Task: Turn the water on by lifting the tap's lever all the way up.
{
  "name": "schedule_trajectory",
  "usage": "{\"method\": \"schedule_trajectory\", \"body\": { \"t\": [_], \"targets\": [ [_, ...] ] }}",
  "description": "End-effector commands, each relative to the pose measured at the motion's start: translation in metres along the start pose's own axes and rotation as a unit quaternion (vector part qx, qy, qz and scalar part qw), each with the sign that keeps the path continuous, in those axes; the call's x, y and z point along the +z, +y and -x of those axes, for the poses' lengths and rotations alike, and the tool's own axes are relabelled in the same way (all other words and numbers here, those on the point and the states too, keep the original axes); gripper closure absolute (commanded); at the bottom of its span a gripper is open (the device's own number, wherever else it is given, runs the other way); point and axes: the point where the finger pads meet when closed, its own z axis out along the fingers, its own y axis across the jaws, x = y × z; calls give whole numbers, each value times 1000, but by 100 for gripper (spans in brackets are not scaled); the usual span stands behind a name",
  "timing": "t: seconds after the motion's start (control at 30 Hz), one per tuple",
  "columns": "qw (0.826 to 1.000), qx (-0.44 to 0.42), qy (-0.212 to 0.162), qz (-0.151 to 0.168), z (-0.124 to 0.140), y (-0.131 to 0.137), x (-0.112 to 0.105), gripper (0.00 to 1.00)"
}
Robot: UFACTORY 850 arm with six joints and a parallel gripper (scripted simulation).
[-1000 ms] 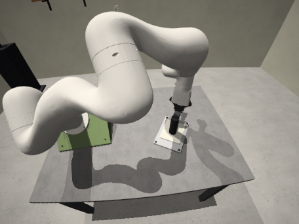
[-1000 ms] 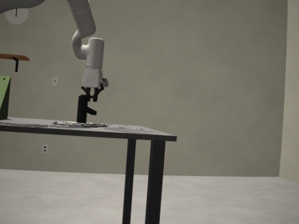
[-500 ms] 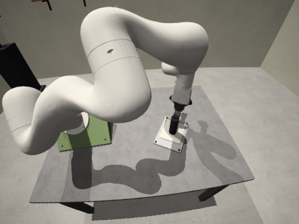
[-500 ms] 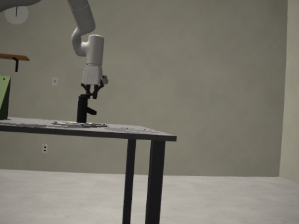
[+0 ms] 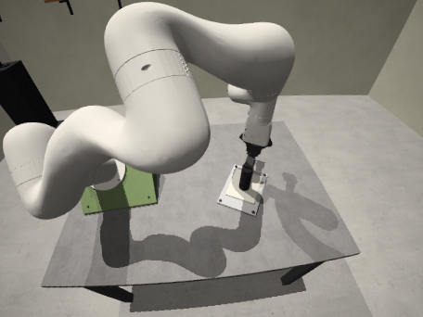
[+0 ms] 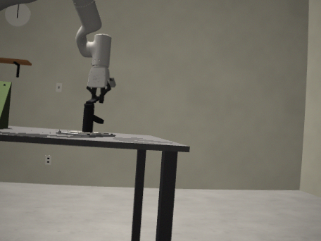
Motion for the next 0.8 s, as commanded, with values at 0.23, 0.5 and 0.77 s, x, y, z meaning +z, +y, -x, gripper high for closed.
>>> {"method": "schedule_trajectory", "body": {
  "t": [0.23, 0.5, 0.77],
  "targets": [
    [1000, 0, 0, 1, 0, 1, -1, 100],
    [1000, 0, 0, 1, 1, 1, -3, 100],
    [1000, 0, 0, 1, 1, 1, -3, 29]
  ]
}}
